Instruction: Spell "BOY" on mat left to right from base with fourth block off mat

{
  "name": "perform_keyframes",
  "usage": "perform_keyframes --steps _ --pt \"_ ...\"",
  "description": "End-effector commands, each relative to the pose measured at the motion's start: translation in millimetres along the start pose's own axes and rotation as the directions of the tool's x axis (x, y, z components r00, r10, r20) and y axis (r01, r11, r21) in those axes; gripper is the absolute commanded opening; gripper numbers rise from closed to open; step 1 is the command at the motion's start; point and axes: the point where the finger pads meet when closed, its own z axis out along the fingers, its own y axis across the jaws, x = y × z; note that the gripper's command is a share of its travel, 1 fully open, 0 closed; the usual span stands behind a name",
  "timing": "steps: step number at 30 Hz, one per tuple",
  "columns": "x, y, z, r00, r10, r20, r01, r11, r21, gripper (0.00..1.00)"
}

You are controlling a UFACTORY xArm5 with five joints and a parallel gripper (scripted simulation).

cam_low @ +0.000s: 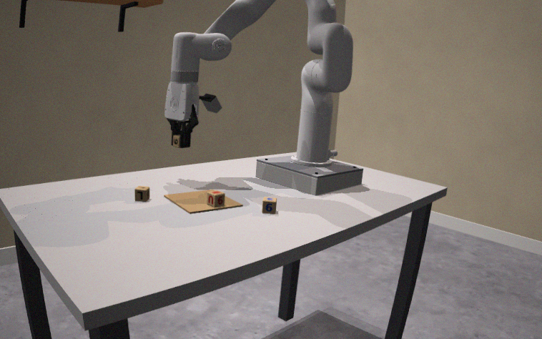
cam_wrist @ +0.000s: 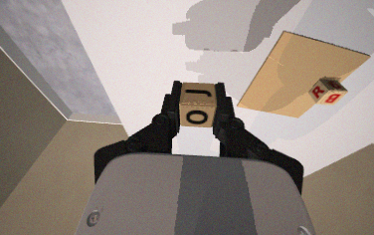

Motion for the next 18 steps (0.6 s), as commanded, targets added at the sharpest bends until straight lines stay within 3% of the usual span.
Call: perform_keyframes --steps 1,17,18 --pt "-8.6 12.8 -1.5 0.99 -0.138 0.003 0.138 0.99 0.002 0.27" --pt "-25.3 49.5 -2.5 0.879 -0.478 0.001 0.478 0.879 0.004 0.27" --pt "-28.4 57.7 -2.7 0.839 -0.544 0.0 0.544 0.839 0.005 0.27"
